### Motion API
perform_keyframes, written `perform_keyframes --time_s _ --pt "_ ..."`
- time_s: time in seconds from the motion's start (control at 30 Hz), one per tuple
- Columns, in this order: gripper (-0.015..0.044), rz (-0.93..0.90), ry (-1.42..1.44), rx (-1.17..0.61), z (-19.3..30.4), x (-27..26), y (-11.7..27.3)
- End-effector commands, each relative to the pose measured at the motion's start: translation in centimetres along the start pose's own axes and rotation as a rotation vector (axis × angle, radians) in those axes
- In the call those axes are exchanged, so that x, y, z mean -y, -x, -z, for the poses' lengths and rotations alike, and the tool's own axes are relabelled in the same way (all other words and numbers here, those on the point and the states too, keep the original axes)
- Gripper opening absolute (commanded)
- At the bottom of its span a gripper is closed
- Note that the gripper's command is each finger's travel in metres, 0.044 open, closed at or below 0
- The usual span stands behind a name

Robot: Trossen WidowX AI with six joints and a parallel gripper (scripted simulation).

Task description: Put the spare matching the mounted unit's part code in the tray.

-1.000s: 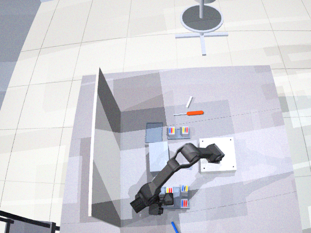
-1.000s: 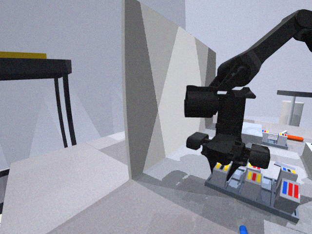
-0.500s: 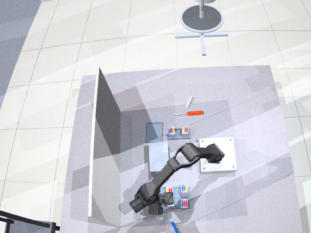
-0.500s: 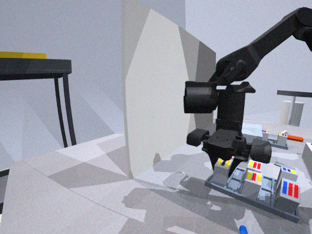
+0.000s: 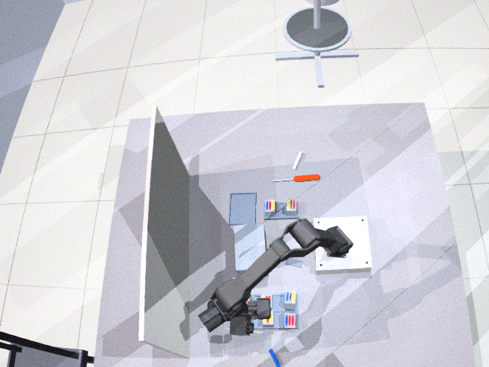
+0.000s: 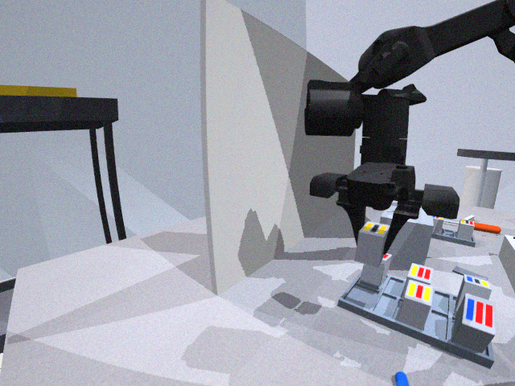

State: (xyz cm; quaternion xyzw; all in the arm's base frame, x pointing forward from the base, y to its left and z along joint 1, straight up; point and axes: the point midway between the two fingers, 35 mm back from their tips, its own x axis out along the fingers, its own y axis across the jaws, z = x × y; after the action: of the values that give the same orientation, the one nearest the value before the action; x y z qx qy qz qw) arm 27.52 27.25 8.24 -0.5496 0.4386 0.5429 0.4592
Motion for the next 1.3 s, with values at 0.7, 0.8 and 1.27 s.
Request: perform_keyframes --time_s 0.7,0.8,1.27 --pt "0.0 0.0 0.004 0.004 -0.1 -0.5 7.7" --pt "0.0 0.004 0.003 0.005 1.4 0.5 7.7" --pt "0.0 0.021 -0.033 0.005 9.8 4.3 8.0"
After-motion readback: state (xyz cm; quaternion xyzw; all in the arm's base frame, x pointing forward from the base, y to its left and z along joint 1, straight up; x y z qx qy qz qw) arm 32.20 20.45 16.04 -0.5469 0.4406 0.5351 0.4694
